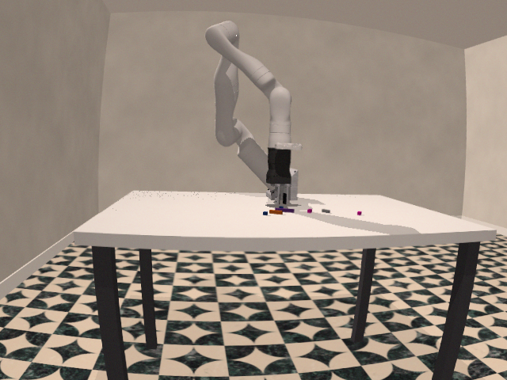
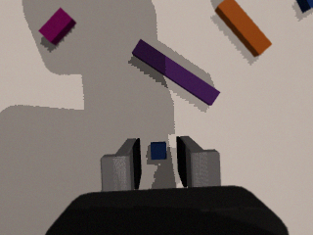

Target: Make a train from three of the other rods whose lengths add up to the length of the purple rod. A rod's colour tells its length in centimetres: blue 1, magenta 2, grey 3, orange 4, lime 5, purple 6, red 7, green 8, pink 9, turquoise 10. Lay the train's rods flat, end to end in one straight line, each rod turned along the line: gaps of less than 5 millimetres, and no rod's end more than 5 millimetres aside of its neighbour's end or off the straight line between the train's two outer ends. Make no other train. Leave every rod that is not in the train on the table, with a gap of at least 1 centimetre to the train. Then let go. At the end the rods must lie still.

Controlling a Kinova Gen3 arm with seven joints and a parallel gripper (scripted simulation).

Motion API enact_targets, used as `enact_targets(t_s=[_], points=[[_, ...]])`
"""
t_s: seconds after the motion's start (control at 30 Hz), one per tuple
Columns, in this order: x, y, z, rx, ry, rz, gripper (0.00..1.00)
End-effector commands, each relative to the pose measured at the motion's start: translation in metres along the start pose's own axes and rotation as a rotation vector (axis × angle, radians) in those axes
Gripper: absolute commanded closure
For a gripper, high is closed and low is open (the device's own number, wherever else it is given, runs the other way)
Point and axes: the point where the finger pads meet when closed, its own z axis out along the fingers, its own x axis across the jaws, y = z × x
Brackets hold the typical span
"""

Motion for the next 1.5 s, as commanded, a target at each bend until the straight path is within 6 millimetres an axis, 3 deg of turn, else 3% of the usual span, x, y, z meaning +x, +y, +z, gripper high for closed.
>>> enact_targets(t_s=[0.0, 1.47], points=[[0.002, -0.001, 0.000, 0.003, 0.001, 0.002, 0.46], [0.002, -0.001, 0.017, 0.003, 0.001, 0.002, 0.46]])
